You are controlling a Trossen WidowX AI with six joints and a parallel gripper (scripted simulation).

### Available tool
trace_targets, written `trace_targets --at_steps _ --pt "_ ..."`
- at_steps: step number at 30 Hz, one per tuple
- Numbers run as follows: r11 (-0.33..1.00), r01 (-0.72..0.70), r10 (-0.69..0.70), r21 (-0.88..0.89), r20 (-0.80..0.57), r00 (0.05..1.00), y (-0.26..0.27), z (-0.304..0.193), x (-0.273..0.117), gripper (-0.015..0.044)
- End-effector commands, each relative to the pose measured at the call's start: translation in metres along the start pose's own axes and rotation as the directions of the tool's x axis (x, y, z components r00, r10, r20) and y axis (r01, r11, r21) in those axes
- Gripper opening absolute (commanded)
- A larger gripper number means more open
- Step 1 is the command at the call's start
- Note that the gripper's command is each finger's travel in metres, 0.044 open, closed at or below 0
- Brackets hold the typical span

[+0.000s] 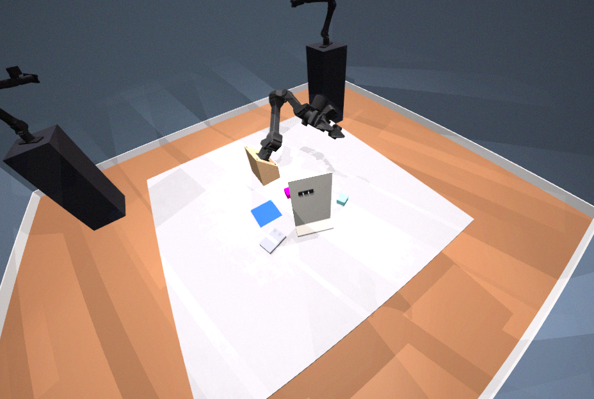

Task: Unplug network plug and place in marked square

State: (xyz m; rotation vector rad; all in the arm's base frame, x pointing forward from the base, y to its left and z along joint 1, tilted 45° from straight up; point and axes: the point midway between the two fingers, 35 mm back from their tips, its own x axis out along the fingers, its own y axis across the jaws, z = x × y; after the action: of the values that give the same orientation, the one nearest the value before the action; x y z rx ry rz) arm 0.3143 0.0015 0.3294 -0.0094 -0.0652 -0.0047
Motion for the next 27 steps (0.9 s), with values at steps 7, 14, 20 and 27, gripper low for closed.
trace_targets --at_steps 7,14,20,27 --pt "0.993 0.055 -0.07 -0.105 -0.147 0.987 0.005 -0.048 -0.002 0.0216" --pt "0.954 0.071 -0.165 -0.292 -0.308 0.937 0.01 -0.104 -0.014 0.0156" --pt "0.878 0.032 -0.254 -0.478 -0.408 0.877 0.012 -0.146 -0.032 0.0156" --pt "0.73 -0.062 -0.366 -0.681 -0.466 0.806 0.01 -0.184 -0.059 0.0156"
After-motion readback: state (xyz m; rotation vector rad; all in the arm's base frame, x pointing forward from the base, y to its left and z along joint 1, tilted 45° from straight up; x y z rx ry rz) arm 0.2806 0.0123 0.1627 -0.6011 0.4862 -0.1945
